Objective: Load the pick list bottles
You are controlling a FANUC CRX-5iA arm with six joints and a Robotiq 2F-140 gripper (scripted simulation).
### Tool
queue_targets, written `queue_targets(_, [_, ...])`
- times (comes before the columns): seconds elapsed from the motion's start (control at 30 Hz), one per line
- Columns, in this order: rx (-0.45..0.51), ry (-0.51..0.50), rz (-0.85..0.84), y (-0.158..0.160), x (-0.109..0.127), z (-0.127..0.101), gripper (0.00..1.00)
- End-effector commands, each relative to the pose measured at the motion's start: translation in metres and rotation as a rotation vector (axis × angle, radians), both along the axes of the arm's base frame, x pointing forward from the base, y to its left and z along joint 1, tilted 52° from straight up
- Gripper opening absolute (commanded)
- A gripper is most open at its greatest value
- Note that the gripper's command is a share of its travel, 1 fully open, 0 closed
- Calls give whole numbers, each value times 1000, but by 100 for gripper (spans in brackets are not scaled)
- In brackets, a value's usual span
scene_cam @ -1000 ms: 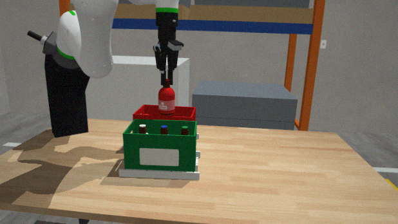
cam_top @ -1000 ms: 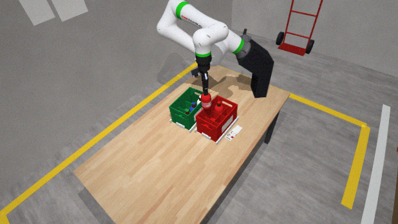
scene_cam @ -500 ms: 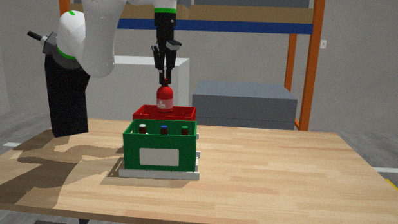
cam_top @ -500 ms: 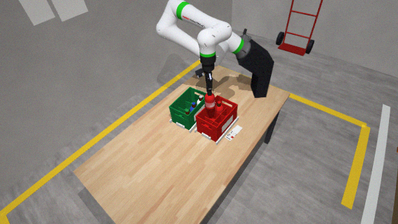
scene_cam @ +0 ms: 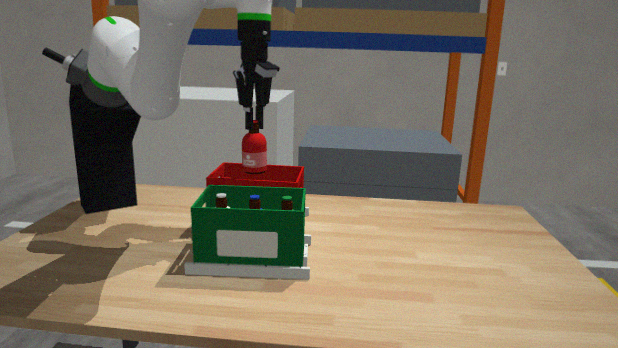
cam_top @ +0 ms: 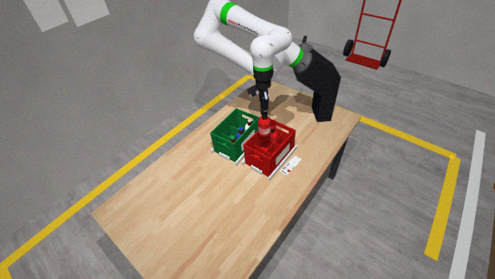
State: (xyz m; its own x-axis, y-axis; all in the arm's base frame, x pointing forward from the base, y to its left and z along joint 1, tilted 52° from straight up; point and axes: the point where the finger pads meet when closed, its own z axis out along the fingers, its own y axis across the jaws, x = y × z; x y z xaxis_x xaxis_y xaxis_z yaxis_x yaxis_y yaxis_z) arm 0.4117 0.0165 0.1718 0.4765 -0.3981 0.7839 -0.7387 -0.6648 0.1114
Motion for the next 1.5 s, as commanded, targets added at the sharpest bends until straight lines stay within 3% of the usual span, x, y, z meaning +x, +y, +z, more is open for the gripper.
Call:
queue_targets(0.0, [0, -1, 1, 0, 0, 1, 10])
queue_targets(1.47, [0, -1, 1, -3, 1, 3, 10])
